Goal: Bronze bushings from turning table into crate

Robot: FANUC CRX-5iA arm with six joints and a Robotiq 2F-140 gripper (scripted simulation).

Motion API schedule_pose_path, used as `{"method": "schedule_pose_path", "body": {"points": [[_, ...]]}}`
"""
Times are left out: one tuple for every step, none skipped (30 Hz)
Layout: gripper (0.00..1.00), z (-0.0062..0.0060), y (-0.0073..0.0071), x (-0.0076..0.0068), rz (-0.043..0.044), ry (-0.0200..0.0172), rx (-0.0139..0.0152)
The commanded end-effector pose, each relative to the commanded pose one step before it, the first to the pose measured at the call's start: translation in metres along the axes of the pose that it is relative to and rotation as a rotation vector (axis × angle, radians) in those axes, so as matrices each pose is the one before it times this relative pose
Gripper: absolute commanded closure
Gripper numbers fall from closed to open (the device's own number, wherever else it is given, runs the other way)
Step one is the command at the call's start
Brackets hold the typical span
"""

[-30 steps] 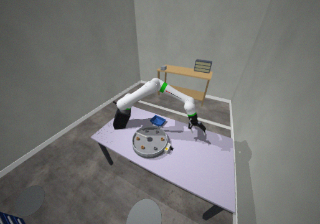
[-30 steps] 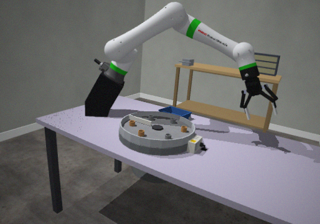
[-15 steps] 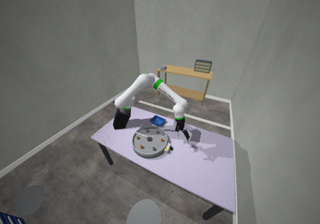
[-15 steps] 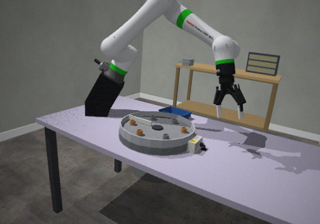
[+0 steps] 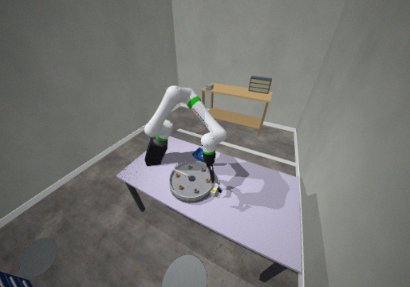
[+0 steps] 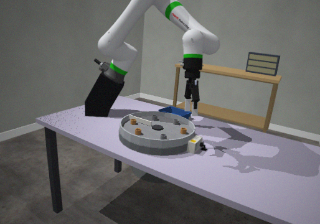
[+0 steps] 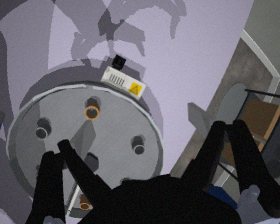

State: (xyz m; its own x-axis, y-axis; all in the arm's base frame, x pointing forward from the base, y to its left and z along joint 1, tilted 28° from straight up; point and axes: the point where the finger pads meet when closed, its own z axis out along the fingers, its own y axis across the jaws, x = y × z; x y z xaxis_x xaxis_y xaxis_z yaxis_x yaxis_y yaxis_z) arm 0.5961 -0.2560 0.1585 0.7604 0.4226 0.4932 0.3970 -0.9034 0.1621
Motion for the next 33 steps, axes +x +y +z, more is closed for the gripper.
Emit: {"method": "schedule_pose_path", "body": {"points": [[0.00,-0.01191,-0.02202,-0.06595,0.11712,-0.02288,0.02892],[0.00,-0.00169,-0.00261,-0.01287,0.00000,0.00000,0.00000],[0.00,-0.00036,-0.00871,-0.01253,0.10039,-0.01802,0.02661],[0.00,-0.00128,-0.00224,-0.01317,0.00000,0.00000,0.00000],[0.00,-0.00135,-0.00224,-0.01276,0.00000,0.00000,0.00000],[0.00,0.00010,-0.00766,-0.01233,0.09255,-0.01432,0.02429],[0.00,0.00000,0.00000,0.00000,0.00000,0.00000,0.00000],[0.00,0.00000,0.00000,0.00000,0.00000,0.00000,0.00000],[0.00,-0.00146,-0.01154,-0.03836,0.08279,-0.01098,0.02172],[0.00,-0.00059,-0.00169,-0.01052,0.00000,0.00000,0.00000],[0.00,-0.00080,-0.00169,-0.01104,0.00000,0.00000,0.00000],[0.00,-0.00097,-0.00194,-0.01237,0.00000,0.00000,0.00000],[0.00,0.00107,-0.00703,-0.01237,0.07153,-0.00813,0.01887],[0.00,-0.00074,-0.00167,-0.01268,0.00000,0.00000,0.00000],[0.00,0.00104,-0.00566,-0.01231,0.05926,-0.00581,0.01578],[0.00,-0.00052,-0.00168,-0.01275,0.00000,0.00000,0.00000],[0.00,0.00102,-0.00486,-0.01254,0.04656,-0.00398,0.01253],[0.00,0.00078,-0.00393,-0.01288,0.03406,-0.00259,0.00925],[0.00,0.00055,-0.00321,-0.01306,0.02245,-0.00156,0.00615],[0.00,0.00026,-0.00263,-0.01306,0.01248,-0.00082,0.00343],[0.00,-0.00017,-0.00215,-0.01296,0.00495,-0.00032,0.00136],[0.00,-0.00003,-0.00029,-0.00169,0.00075,-0.00005,0.00021],[0.00,0.00000,0.00000,0.00000,0.00000,0.00000,0.00000],[0.00,0.00000,0.00000,0.00000,0.00000,0.00000,0.00000],[0.00,0.00000,0.00000,0.00000,0.00000,0.00000,0.00000],[0.00,0.00000,0.00000,0.00000,0.00000,0.00000,0.00000],[0.00,0.00000,0.00000,0.00000,0.00000,0.00000,0.00000],[0.00,0.00000,0.00000,0.00000,0.00000,0.00000,0.00000],[0.00,0.00000,0.00000,0.00000,0.00000,0.00000,0.00000],[0.00,0.00000,0.00000,0.00000,0.00000,0.00000,0.00000],[0.00,0.00000,0.00000,0.00000,0.00000,0.00000,0.00000],[0.00,0.00000,0.00000,0.00000,0.00000,0.00000,0.00000],[0.00,0.00000,0.00000,0.00000,0.00000,0.00000,0.00000]]}}
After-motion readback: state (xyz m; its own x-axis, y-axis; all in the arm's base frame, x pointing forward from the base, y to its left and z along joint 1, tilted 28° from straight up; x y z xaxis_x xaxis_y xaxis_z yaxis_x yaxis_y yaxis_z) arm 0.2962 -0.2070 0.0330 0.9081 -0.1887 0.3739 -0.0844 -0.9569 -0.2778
